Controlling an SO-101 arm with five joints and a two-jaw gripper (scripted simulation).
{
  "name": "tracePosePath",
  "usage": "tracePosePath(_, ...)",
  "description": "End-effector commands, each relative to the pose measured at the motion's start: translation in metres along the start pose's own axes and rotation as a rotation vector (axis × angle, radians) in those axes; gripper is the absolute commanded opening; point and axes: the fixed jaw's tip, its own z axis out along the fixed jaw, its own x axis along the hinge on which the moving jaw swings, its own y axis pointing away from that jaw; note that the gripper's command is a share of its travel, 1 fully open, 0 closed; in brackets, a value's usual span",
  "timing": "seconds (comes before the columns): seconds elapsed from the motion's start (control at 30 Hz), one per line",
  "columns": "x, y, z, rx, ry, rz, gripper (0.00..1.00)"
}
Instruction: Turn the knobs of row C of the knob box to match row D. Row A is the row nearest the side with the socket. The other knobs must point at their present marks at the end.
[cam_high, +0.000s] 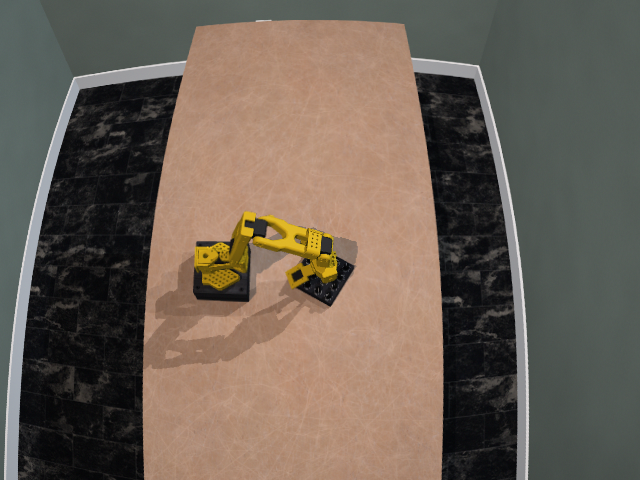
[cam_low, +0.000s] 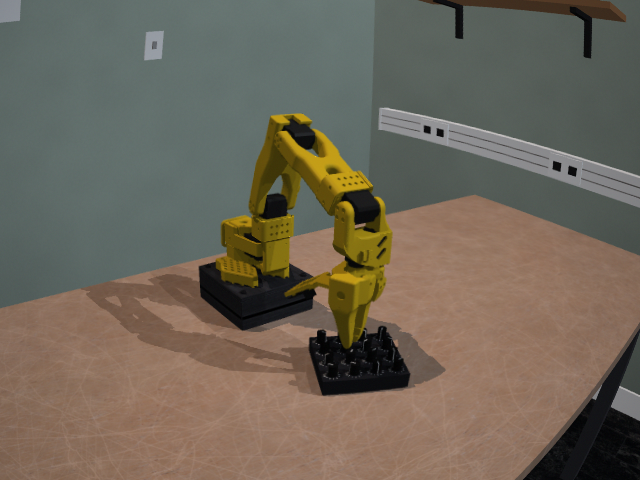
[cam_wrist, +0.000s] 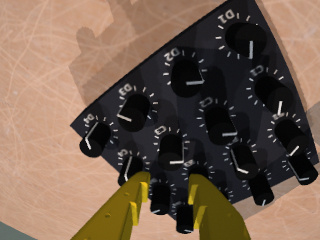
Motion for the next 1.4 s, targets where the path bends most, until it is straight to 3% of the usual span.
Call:
tracePosePath(0.0, 0.002, 0.002, -0.002, 0.001, 0.001, -0.002, 0.10)
tracePosePath(0.37, 0.003, 0.002, 0.000, 0.001, 0.001, -0.002, 0.10)
tracePosePath(1.0, 0.003, 0.003, 0.019, 0.001, 0.001, -0.002, 0.10)
tracePosePath(1.37, 0.002, 0.002, 0.021, 0.001, 0.001, -0.002, 0.10)
